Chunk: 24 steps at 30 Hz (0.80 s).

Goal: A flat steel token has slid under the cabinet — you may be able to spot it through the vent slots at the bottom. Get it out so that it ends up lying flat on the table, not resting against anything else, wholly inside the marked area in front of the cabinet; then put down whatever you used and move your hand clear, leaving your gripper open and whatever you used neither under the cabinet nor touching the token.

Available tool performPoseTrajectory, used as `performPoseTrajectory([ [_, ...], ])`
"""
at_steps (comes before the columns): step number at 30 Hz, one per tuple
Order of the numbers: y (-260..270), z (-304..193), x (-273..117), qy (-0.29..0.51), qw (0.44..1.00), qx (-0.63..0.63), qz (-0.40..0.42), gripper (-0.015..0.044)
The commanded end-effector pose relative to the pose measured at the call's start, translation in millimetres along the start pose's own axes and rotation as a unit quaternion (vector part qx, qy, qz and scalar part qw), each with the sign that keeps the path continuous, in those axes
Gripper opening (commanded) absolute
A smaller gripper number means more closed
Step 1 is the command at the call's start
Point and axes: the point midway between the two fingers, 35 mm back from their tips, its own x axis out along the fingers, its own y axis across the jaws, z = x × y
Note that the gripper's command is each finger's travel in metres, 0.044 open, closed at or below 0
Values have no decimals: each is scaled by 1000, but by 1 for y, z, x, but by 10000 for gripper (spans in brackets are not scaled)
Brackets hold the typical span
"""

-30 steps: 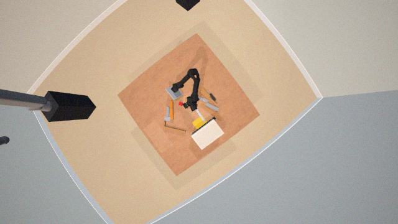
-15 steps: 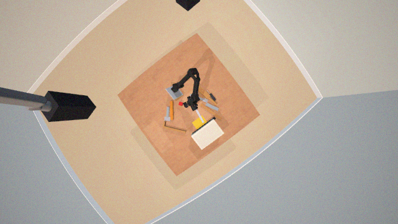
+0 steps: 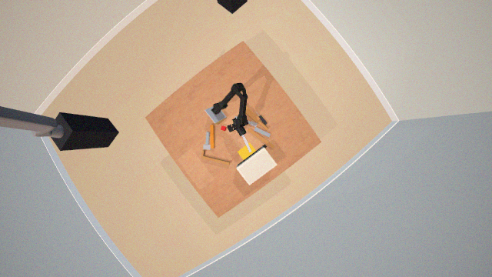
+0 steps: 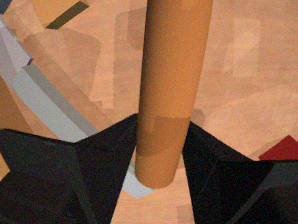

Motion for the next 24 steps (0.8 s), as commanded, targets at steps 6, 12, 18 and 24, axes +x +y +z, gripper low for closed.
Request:
performPoseTrajectory([
  [6,12,-2,-2,-1,1000,9,2,0],
  [12,20,-4,-2,-1,1000,12,2,0],
  [18,28,-5,-2,-1,1000,14,2,0],
  [24,35,-7,-3,-1,1000,15,2,0],
])
